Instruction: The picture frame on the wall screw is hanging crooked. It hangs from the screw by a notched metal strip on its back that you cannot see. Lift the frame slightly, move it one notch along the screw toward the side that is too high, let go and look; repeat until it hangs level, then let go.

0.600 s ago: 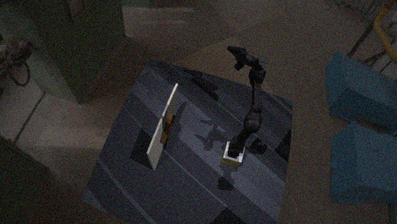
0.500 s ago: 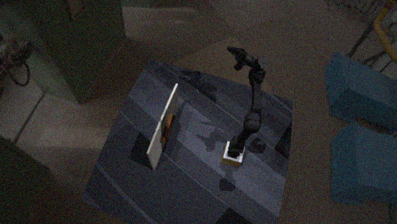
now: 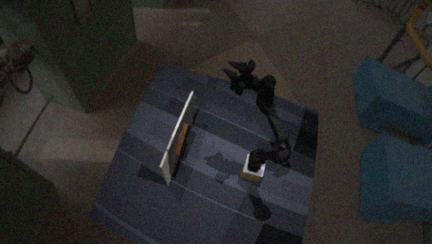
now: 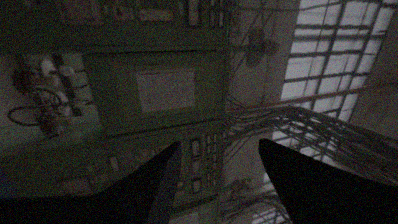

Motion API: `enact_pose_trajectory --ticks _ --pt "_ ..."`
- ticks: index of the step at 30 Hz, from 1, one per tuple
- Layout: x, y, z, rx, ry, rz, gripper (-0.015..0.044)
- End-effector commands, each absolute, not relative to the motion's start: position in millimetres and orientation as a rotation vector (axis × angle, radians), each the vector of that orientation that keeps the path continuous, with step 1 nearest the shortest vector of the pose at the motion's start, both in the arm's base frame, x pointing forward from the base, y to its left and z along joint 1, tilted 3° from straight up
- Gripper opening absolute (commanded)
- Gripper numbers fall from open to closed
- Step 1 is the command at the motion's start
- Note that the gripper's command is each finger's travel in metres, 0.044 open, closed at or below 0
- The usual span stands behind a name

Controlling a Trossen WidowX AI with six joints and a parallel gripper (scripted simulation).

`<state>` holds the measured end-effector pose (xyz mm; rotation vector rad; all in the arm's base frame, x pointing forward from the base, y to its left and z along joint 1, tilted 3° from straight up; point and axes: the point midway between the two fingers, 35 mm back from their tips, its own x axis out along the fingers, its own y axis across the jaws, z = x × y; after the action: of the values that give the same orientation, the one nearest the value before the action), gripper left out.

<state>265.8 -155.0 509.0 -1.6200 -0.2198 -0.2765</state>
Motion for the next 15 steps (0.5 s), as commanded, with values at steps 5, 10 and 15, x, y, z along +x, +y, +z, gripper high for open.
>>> enact_pose_trajectory --ticks 5,10,15 --pt "269.4 -69.7 447.3 -0.776 -0.247 -0.142 0.026" --pt "261.6 -41.5 413.2 -0.45 -0.219 -0.088 0.026" --pt "250.9 -18.6 375.6 -0.146 -0.173 -0.045 0.026"
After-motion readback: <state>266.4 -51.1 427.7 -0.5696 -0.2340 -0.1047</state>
